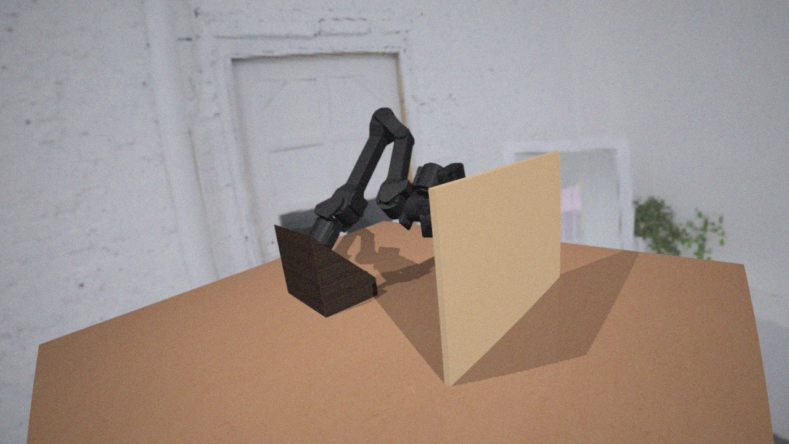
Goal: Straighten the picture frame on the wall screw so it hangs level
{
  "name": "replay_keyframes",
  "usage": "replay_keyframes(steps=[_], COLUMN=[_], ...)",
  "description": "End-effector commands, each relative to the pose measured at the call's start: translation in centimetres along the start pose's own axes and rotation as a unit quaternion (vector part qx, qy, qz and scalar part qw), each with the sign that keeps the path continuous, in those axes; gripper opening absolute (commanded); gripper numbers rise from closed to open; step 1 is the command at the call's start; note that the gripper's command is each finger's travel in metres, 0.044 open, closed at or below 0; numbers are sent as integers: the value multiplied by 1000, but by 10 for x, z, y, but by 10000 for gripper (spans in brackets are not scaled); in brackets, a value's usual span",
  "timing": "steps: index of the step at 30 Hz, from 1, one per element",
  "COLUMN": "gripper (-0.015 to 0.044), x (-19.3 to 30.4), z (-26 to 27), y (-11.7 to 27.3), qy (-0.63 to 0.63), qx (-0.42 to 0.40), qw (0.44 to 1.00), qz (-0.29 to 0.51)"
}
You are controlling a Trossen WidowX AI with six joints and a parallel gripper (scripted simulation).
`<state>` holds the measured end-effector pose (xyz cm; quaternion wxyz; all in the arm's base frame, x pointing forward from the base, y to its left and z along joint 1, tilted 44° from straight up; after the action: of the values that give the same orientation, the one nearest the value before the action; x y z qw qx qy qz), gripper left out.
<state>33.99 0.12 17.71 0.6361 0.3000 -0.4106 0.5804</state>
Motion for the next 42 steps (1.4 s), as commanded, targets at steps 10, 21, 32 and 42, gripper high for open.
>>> replay_keyframes(steps=[10,21,32,42], gripper=[260,260,193,127], x=[-1,-1,-1,-1], z=[-1,-1,-1,-1], y=[-12,-12,-12,-12], qy=[1,1,1,1], qx=[1,1,1,1], qw=[1000,1000,1000,1000], qz=[0,0,0,0])
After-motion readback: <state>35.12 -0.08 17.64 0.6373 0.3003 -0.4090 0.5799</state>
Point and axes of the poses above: the point midway between the two fingers, 35 mm back from their tips, its own y axis back along the fingers, its own z axis across the jaws, x = y × z, the point moved 1 cm from there along y, back along the fingers, and after that the axes turned 7 degrees about -y, right-handed, at the moved point
